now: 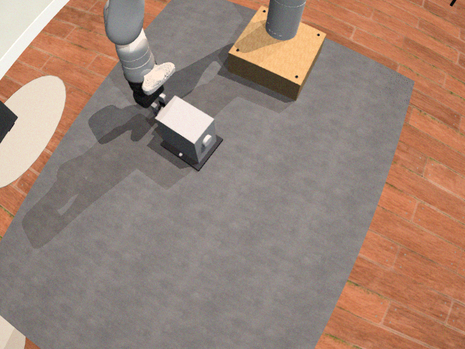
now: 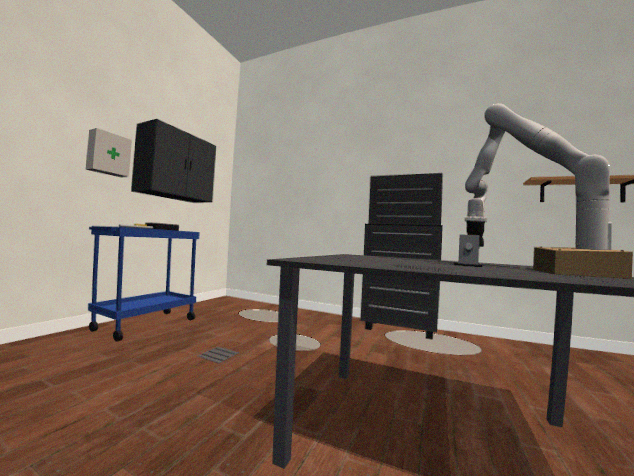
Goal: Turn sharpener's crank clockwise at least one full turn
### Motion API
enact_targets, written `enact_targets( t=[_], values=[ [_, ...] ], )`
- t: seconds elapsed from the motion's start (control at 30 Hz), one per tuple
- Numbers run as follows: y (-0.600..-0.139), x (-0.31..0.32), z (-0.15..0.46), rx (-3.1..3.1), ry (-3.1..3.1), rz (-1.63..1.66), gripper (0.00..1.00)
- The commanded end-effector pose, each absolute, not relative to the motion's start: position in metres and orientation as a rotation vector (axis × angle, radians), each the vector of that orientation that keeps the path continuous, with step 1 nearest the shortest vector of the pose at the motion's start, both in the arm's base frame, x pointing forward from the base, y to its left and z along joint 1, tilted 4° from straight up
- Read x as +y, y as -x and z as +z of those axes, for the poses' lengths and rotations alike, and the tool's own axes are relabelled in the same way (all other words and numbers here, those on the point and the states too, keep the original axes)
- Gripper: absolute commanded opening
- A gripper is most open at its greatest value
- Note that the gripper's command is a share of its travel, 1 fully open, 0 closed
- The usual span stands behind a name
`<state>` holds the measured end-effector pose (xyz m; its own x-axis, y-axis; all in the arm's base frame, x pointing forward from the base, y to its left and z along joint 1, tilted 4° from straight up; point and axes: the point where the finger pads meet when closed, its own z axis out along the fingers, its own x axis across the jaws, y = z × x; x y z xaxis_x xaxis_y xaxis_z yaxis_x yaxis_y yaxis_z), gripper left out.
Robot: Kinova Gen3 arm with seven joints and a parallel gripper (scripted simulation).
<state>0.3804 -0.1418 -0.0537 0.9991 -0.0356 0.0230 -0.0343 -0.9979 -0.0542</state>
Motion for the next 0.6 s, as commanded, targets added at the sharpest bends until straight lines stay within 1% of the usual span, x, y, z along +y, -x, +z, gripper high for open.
enact_targets(
  t=[0.0,0.3,0.57],
  values=[
    [-0.374,-0.142,-0.049,0.046,3.087,-0.042,0.0],
    [-0.356,-0.14,-0.033,0.045,3.081,-0.033,0.0],
    [-0.35,-0.141,-0.019,0.045,3.081,-0.033,0.0]
  ],
)
